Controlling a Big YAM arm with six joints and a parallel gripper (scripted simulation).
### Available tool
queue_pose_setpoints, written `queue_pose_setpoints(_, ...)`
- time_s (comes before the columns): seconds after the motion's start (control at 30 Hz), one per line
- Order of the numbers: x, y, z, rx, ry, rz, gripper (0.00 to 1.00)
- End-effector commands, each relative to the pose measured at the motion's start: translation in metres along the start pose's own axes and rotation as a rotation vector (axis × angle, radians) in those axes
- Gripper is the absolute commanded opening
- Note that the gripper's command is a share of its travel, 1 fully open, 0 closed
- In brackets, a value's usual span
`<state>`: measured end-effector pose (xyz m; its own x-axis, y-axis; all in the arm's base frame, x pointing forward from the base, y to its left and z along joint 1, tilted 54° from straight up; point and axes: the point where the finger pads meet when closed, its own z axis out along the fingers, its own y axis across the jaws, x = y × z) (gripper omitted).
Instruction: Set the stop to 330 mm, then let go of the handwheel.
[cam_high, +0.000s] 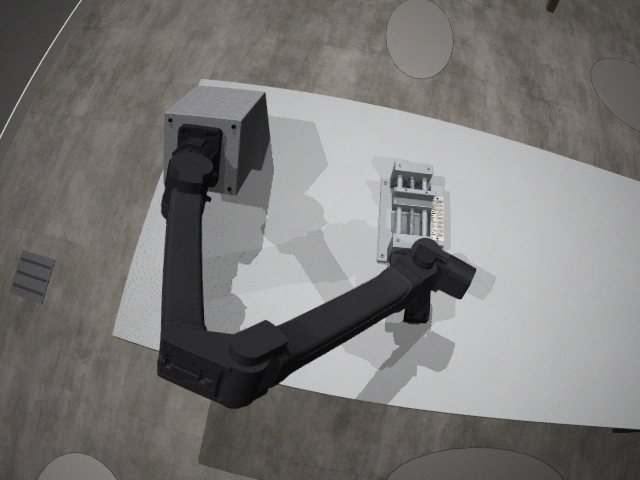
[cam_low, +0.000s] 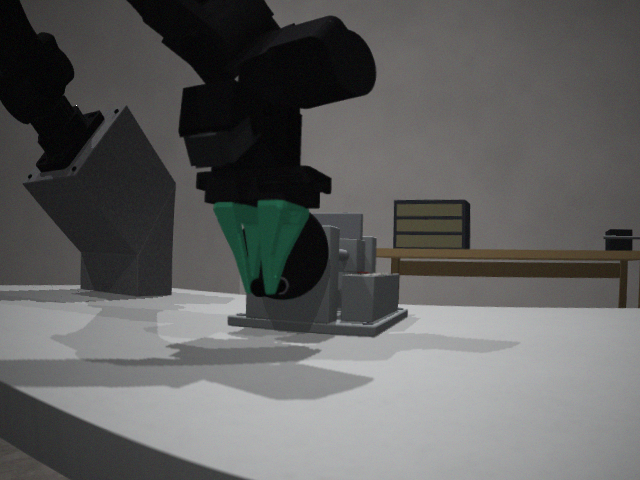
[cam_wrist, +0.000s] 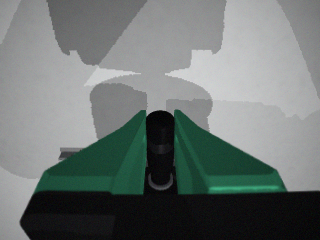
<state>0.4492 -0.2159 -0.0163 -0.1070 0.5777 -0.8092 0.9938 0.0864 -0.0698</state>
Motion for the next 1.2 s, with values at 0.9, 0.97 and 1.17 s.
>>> queue_pose_setpoints(0.9, 0.009, 0.040, -0.016, -0.019, 0.003, -0.004, 0.06)
queue_pose_setpoints(0.97, 0.009, 0.042, -0.017, -0.020, 0.002, -0.004, 0.06)
queue_pose_setpoints(1.17, 0.009, 0.045, -0.018, -0.027, 0.000, 0.000, 0.06)
